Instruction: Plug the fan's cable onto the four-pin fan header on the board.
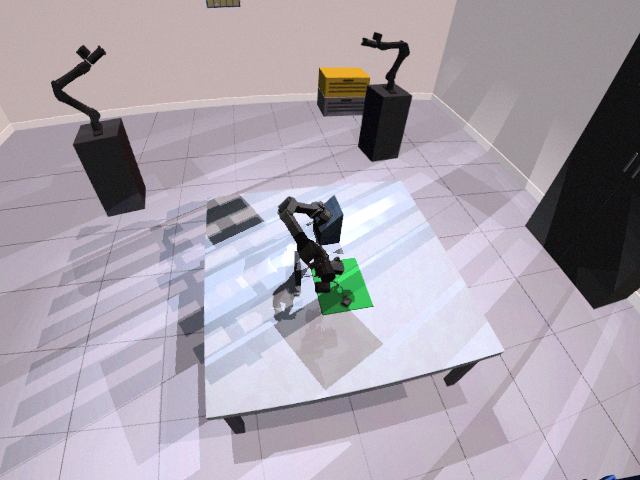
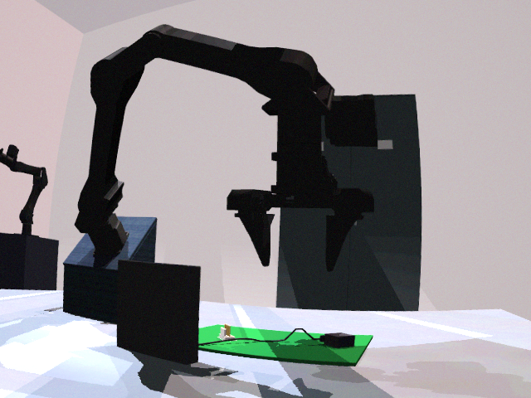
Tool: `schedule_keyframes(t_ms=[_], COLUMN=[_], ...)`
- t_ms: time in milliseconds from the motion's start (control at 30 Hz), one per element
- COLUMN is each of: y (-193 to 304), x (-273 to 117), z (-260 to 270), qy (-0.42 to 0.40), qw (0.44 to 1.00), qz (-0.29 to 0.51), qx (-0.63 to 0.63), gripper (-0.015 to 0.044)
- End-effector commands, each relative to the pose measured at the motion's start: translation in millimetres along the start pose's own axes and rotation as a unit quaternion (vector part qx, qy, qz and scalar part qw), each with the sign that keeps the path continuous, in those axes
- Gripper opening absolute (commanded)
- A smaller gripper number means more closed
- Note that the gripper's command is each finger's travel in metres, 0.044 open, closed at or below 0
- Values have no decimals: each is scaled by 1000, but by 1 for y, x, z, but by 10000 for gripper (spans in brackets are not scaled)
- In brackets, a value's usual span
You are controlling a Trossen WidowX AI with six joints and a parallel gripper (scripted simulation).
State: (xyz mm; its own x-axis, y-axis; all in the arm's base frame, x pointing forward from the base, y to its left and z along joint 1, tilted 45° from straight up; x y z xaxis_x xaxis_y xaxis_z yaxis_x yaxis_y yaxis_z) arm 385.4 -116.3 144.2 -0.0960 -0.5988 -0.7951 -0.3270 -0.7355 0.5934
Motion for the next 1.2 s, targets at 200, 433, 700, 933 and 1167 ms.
schedule_keyframes(t_ms=[200,433,700,933,1167], y=[0,0,-96,-134,-132], x=[0,0,45,62,76], z=[0,0,-9,-3,-4], qy=[-1,0,41,41,41], qw=[1000,1000,933,869,869], qz=[-1,0,118,174,174], qx=[-2,0,-338,-462,-462], gripper=[440,440,230,210,210])
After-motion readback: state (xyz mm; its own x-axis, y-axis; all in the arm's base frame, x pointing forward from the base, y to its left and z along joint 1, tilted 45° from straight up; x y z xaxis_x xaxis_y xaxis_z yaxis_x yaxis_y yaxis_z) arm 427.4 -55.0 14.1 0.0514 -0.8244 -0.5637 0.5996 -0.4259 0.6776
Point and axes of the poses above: the point midway between the two fingers, 35 mm back from their tips, its own x axis out along the fingers, its own z axis across the jaws, y = z × x, the point moved 5 cm from there along -x, back along the fingers, and after that the axes turned 3 degrees about -x, right-handed, at the moved point
